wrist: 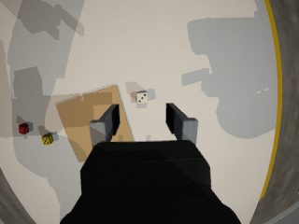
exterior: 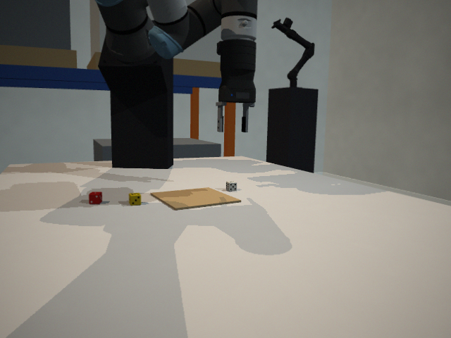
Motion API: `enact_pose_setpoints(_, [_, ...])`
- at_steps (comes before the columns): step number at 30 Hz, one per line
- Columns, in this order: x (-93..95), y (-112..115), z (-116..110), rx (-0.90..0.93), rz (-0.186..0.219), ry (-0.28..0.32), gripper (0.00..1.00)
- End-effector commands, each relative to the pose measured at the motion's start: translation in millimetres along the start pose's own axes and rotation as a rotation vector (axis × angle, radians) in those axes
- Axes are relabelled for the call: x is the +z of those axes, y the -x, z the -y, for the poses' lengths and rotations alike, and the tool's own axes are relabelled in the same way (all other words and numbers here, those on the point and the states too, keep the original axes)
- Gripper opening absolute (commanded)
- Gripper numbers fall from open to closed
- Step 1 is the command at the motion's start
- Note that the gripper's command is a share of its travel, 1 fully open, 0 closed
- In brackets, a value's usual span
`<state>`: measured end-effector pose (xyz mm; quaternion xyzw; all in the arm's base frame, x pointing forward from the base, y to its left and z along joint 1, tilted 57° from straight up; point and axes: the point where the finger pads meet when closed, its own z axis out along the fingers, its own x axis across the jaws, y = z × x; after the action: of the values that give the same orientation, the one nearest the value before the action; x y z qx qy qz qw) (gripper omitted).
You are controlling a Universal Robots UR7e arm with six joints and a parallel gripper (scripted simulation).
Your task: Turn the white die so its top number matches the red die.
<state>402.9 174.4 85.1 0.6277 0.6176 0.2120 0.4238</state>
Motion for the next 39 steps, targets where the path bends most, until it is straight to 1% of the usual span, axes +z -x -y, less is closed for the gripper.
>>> enact_pose_setpoints(1, [0.8, 0, -1, -0.075, -0.005, 0.004, 1.0])
enact_pose_setpoints(25, [1.6, -1, -1, -0.054, -0.005, 0.004, 1.0])
enact_pose_setpoints(31, [5.0, -2, 1, 0.037, -0.005, 0.003, 1.0])
enact_pose_setpoints(37, [11.7, -3, 3, 0.217, -0.005, 0.001, 1.0])
enact_pose_setpoints(39, [11.7, -3, 3, 0.217, -0.005, 0.001, 1.0])
